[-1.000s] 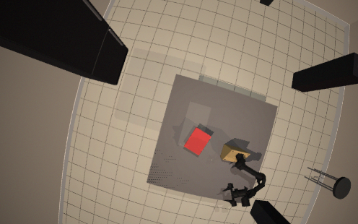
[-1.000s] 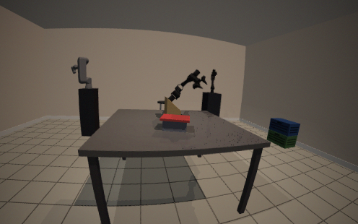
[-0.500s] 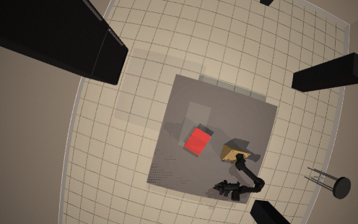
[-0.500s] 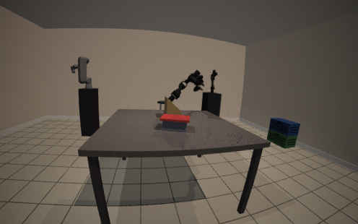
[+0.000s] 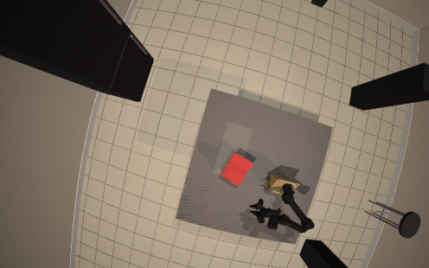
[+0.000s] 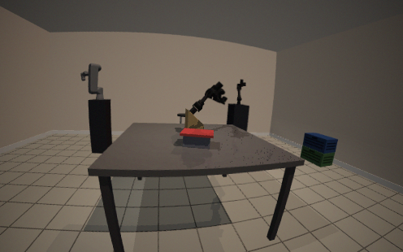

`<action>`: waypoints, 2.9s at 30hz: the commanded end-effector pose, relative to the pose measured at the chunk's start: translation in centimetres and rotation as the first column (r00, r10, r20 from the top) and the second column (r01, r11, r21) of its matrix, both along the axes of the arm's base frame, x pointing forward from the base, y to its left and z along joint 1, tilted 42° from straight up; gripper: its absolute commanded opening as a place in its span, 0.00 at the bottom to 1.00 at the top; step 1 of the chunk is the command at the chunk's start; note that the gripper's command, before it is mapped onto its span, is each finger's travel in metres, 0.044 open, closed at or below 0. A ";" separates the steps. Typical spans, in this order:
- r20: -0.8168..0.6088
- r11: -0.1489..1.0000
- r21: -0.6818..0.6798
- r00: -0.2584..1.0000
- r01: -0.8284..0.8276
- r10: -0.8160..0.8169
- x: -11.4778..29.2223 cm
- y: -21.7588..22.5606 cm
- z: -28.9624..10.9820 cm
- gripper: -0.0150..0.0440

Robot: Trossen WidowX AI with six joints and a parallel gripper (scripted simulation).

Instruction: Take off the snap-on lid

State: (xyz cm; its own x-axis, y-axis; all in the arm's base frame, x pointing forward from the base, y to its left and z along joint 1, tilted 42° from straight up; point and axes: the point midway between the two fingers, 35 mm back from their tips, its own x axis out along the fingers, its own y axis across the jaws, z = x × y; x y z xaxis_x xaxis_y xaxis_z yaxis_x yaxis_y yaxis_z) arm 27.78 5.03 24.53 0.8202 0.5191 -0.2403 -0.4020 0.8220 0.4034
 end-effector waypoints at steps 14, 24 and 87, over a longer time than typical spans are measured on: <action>-0.900 0.150 0.427 0.435 0.892 -0.020 2.6 -4.6 -15.7 0.65; -0.951 -0.254 0.208 0.255 0.945 0.172 1.7 -5.7 -19.9 0.65; -0.950 -0.255 0.208 0.256 0.944 0.176 6.3 -0.4 -27.8 0.65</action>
